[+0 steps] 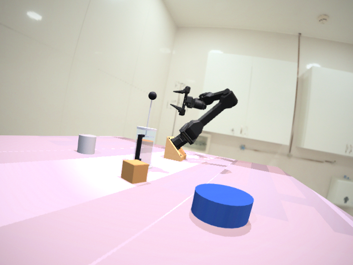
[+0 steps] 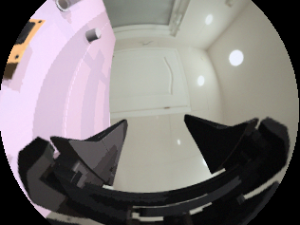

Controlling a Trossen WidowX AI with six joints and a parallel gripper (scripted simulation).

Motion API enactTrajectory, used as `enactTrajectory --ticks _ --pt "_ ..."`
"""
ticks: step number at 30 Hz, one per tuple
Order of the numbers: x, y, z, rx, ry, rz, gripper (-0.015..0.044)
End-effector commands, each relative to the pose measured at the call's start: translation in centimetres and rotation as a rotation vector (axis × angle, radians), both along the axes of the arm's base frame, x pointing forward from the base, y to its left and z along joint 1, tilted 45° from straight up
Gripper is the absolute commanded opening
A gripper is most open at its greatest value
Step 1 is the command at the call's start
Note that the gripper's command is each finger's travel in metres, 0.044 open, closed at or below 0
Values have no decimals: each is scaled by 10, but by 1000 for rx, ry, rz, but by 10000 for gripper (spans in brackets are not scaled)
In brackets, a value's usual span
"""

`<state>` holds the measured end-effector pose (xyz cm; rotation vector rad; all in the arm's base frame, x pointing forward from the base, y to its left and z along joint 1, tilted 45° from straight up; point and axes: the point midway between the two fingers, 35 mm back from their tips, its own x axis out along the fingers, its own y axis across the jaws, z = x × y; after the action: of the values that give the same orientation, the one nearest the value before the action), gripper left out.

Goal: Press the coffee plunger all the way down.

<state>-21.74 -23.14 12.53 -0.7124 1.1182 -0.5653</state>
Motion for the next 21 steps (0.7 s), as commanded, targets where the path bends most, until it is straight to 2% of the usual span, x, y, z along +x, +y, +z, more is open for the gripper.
enactTrajectory --ticks 1,5,11,21 --pt "1 -1 0 2 -3 1 426" --pt "18 -15 2 25 -63 16 440" --pt "78 -50 8 146 -257 43 440" --pt "225 -86 27 533 -637 76 440"
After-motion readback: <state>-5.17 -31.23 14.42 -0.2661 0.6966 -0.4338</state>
